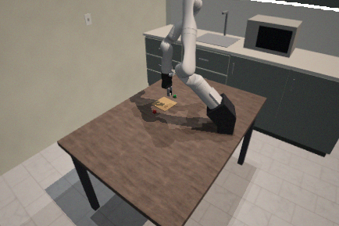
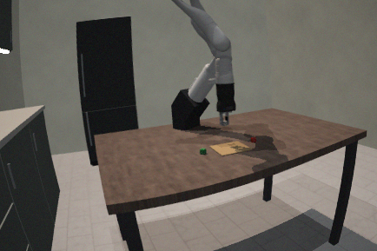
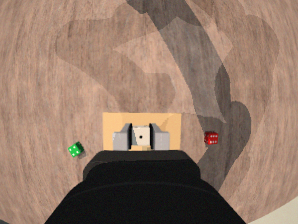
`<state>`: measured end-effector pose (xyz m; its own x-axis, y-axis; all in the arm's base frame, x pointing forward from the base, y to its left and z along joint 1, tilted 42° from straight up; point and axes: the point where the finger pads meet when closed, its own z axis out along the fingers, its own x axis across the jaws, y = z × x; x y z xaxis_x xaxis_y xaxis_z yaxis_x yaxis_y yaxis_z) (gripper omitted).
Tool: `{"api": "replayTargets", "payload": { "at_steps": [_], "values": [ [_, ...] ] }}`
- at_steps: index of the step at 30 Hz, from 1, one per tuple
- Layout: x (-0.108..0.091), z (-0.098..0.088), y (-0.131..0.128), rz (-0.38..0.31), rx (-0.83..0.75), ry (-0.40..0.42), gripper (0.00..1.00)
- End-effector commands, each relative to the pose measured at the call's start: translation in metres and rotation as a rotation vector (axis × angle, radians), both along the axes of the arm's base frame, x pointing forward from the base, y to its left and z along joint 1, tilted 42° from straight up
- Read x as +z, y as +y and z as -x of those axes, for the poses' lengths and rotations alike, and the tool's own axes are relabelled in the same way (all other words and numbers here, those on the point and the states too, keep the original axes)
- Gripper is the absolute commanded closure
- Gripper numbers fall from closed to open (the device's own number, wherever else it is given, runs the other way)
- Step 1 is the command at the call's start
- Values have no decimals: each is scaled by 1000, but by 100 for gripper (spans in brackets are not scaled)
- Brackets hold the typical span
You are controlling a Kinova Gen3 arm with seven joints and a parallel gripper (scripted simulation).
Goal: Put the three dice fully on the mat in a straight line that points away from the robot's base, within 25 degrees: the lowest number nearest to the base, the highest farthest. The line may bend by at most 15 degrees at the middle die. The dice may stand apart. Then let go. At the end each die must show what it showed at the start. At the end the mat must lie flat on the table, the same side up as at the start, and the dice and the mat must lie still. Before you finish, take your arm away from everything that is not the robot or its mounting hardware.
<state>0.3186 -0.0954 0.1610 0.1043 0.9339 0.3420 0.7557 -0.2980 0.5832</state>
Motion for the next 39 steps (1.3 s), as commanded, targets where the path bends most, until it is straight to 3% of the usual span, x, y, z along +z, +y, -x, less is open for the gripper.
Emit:
{"api": "replayTargets", "payload": {
  "at_steps": [1,39],
  "values": [
    [-4,-3,6,-1,9,1,60],
    [-52,-47,19,-5,5,0,60]
  ]
}}
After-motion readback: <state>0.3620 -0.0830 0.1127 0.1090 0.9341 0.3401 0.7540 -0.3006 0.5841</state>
